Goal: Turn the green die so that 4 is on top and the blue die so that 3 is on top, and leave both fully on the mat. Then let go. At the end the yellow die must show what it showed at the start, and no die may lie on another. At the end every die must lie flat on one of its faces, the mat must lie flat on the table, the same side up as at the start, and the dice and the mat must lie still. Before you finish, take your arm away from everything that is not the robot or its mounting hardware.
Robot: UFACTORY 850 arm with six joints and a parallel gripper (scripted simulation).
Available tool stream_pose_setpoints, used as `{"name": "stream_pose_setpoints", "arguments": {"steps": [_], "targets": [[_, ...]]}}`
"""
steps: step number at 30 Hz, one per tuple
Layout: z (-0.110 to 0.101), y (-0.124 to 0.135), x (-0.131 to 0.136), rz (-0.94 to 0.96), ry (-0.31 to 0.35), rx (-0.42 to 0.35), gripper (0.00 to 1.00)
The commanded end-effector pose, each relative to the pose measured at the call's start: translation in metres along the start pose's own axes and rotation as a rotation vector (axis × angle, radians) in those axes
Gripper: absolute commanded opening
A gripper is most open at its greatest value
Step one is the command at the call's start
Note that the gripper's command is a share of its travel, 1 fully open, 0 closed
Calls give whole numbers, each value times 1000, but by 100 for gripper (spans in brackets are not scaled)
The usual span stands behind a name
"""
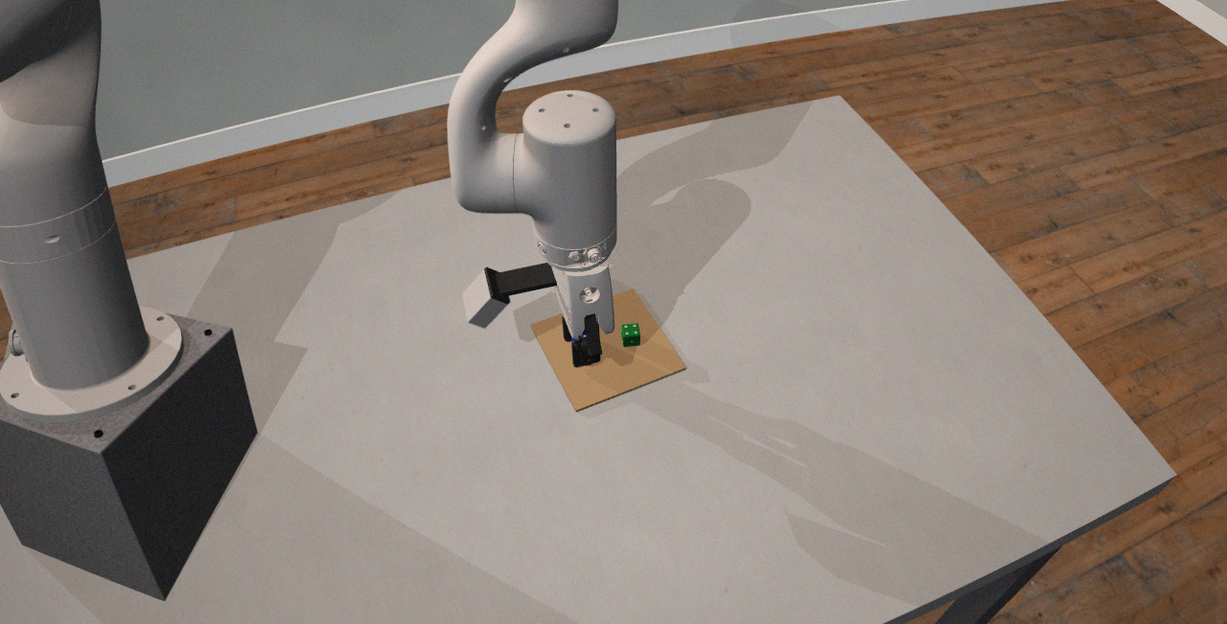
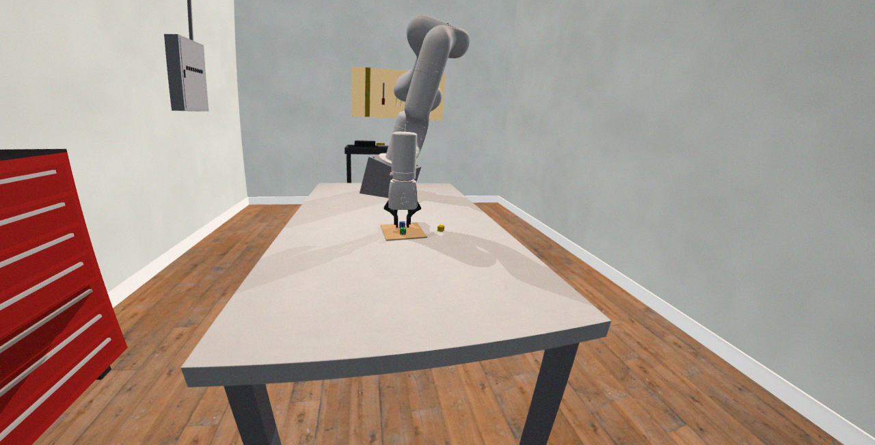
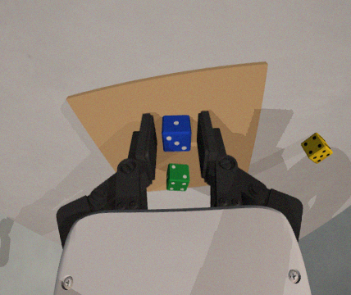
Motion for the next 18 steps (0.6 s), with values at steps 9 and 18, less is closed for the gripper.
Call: {"name": "stream_pose_setpoints", "arguments": {"steps": [9,18], "targets": [[-32,1,0,0,0,-1,36],[-68,1,0,0,0,-1,36]]}}
Point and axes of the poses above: the point where the finger pads meet when closed, its own z axis out along the fingers, its own x axis across the jaws, y = z × x, the point moved 10 cm from there along -z, back along the fingers, and after that the axes turned 15 degrees about -z, right-handed, at the moved point
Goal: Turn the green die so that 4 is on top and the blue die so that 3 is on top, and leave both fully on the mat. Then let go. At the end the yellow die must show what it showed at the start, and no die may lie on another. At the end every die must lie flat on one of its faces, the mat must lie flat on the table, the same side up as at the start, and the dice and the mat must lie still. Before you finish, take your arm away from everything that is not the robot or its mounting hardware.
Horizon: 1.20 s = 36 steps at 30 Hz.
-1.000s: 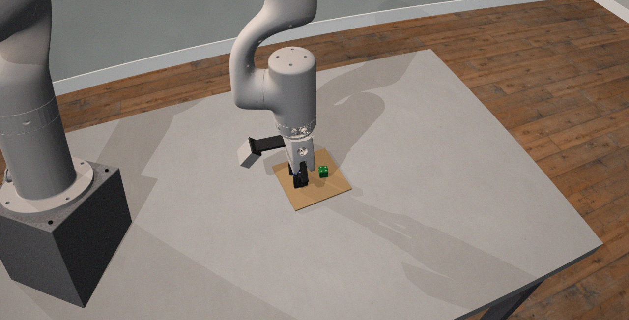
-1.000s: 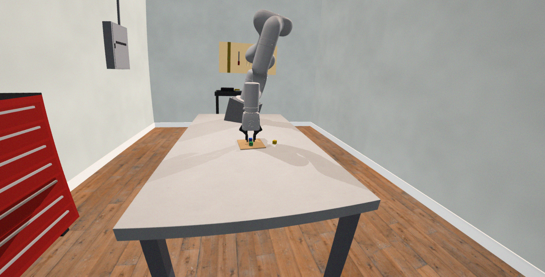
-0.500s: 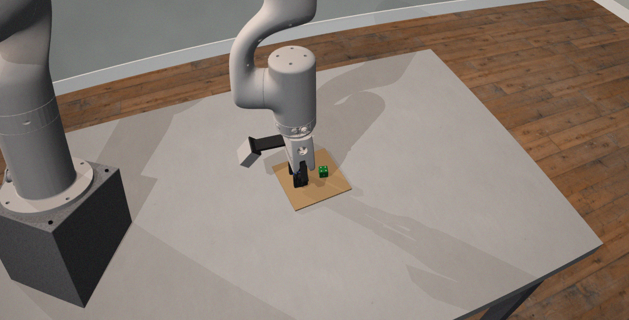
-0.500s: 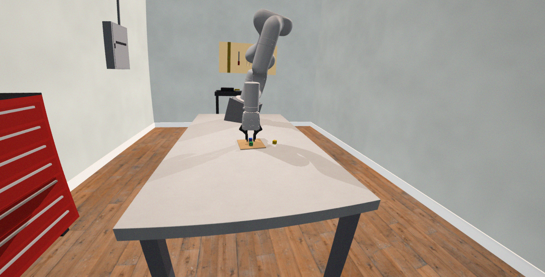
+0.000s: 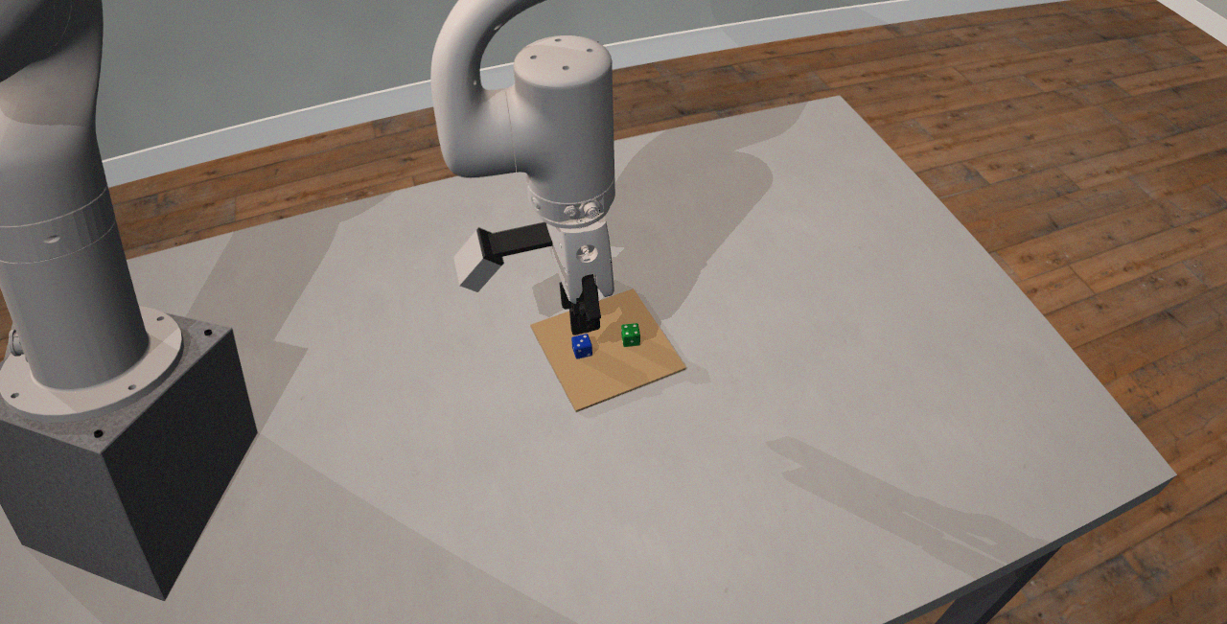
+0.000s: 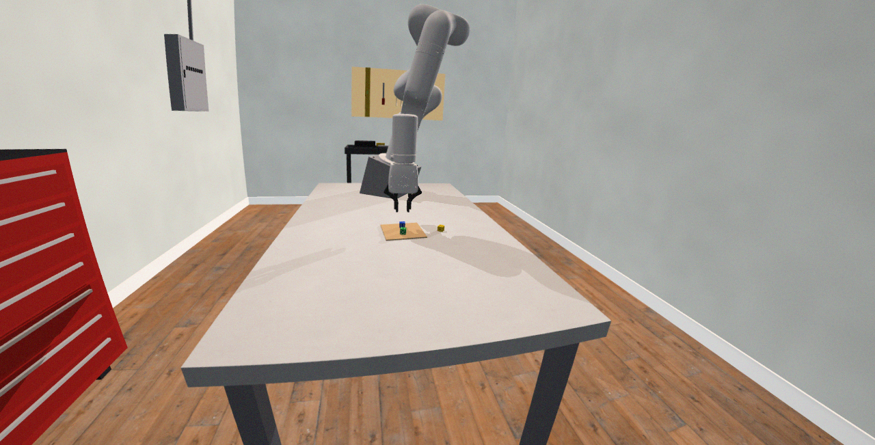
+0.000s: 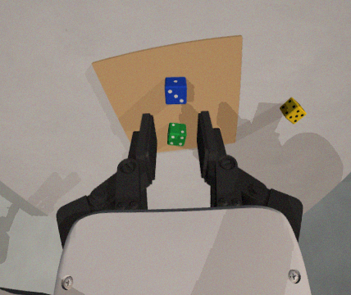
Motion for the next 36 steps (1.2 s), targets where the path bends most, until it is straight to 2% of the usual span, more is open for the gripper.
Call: {"name": "stream_pose_setpoints", "arguments": {"steps": [1,6,11,12,36], "targets": [[-14,2,0,1,5,10,36],[-28,2,0,1,5,10,36],[-31,2,0,1,5,10,36],[-31,2,0,1,5,10,100],[-32,2,0,1,5,10,100]]}}
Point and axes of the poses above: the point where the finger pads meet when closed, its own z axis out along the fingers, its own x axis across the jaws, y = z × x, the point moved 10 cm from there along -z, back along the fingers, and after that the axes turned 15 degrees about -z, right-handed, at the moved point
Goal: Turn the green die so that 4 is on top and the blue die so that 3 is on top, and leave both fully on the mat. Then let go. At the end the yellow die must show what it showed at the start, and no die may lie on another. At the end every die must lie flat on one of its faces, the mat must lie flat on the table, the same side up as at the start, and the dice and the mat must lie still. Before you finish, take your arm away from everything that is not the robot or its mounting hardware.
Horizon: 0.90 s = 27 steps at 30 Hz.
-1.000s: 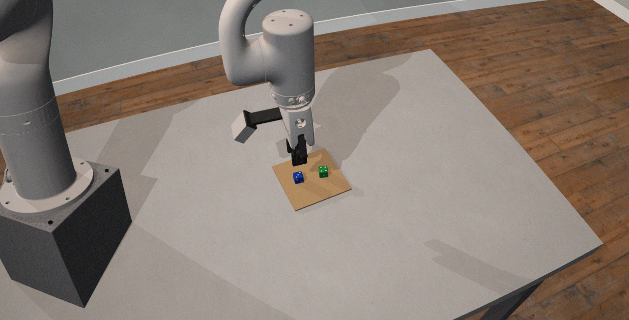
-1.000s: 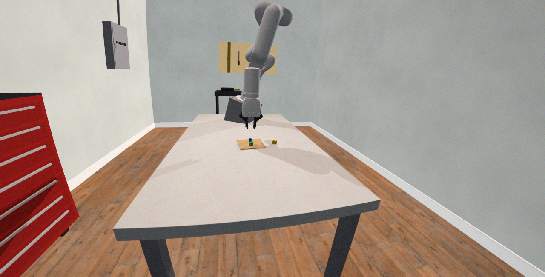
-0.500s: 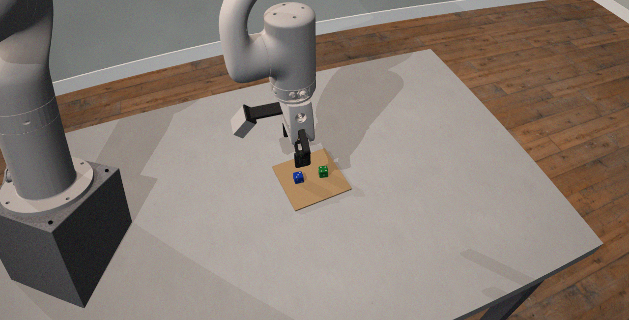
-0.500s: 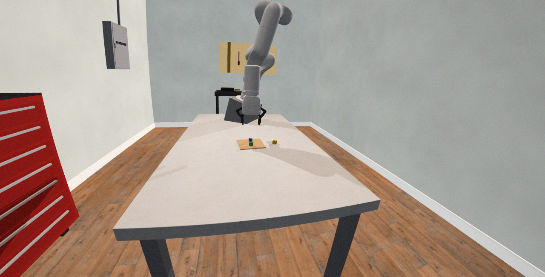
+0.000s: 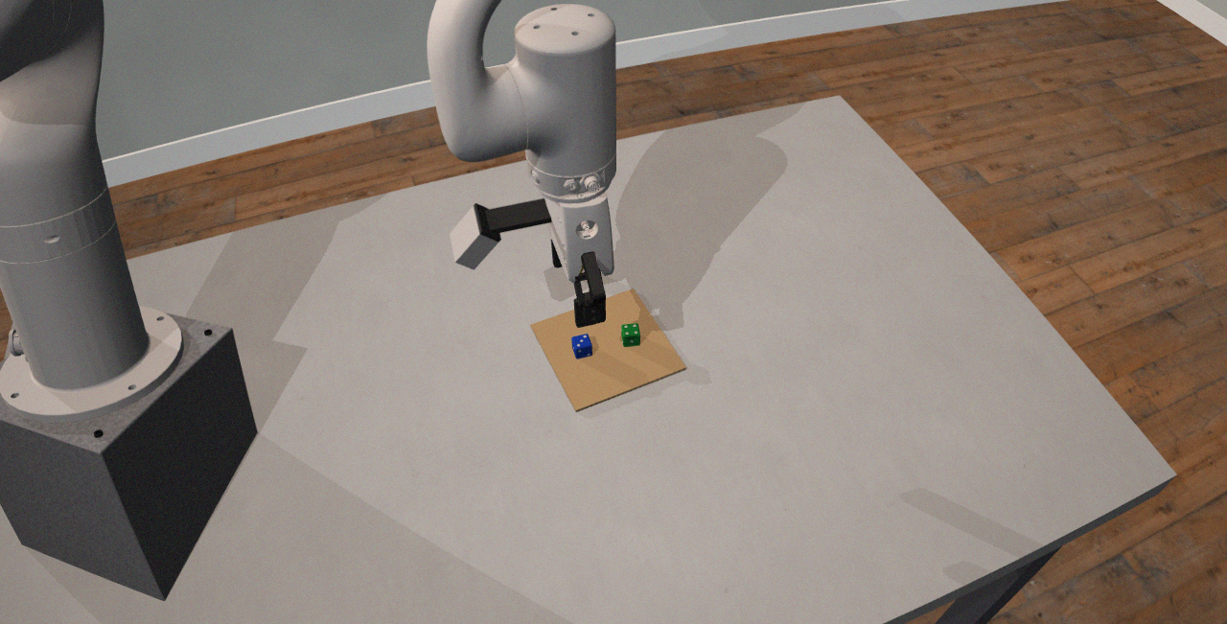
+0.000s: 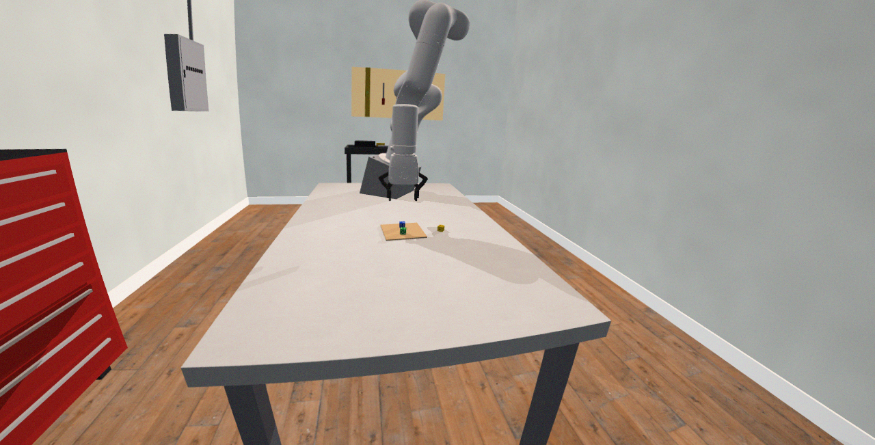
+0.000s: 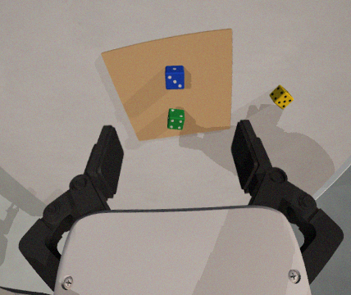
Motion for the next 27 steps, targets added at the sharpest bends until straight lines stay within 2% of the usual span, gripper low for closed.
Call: {"name": "stream_pose_setpoints", "arguments": {"steps": [1,6,13,15,22,27], "targets": [[-2,1,0,0,-1,-1,100],[-13,1,0,0,-1,-1,100],[-44,1,0,0,-1,-1,100],[-44,1,0,0,-1,-1,100],[-75,1,0,0,-1,-1,100],[-83,0,0,0,-1,-1,100]]}}
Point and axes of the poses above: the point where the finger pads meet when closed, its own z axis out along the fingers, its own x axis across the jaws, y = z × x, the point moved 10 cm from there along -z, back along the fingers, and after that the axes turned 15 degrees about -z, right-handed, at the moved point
